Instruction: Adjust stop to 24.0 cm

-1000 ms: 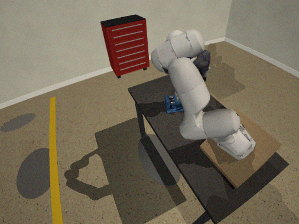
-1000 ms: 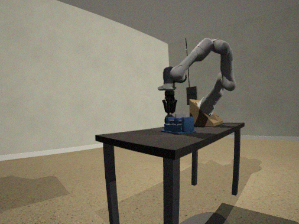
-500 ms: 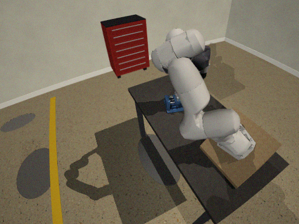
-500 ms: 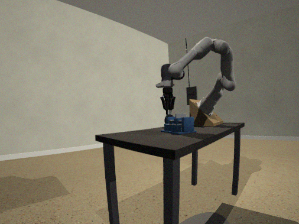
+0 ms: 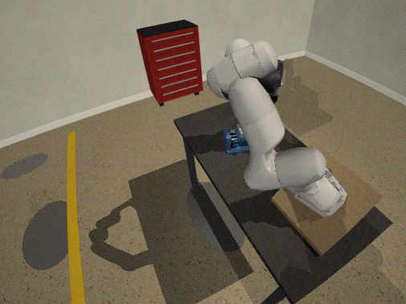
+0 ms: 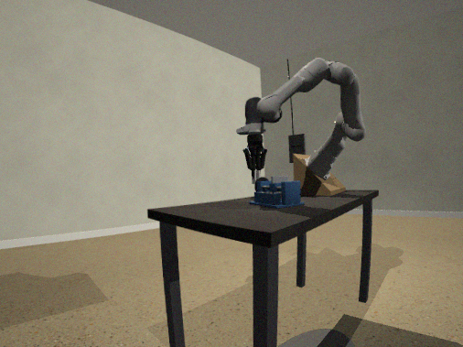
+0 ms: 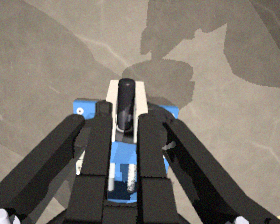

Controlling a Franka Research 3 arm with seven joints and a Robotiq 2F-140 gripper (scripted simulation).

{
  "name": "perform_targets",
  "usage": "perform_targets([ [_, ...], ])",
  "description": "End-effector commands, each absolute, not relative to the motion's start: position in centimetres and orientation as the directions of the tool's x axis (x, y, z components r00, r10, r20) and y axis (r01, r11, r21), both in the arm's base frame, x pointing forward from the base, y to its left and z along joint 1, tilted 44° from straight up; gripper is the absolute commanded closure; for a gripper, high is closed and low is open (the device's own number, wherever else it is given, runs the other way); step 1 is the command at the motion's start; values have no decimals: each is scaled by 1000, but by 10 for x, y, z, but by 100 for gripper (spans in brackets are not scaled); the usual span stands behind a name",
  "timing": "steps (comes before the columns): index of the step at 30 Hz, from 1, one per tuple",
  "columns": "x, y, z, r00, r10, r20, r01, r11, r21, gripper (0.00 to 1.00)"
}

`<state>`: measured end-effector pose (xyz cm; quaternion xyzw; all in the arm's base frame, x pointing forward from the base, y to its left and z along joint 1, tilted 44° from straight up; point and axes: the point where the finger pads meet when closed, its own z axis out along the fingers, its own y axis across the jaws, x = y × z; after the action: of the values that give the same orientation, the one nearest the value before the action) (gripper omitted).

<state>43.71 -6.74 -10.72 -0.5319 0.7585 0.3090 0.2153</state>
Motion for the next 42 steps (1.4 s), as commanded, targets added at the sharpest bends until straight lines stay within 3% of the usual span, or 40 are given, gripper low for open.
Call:
perform_targets([
  [1,442,-66,-112,-349,-674,-651,-937,247,247,96],
  [15,453,-49,-135,-349,-674,-651,-937,247,247,96],
  [42,415,-22,-144,-349,-674,-651,-937,247,247,96],
])
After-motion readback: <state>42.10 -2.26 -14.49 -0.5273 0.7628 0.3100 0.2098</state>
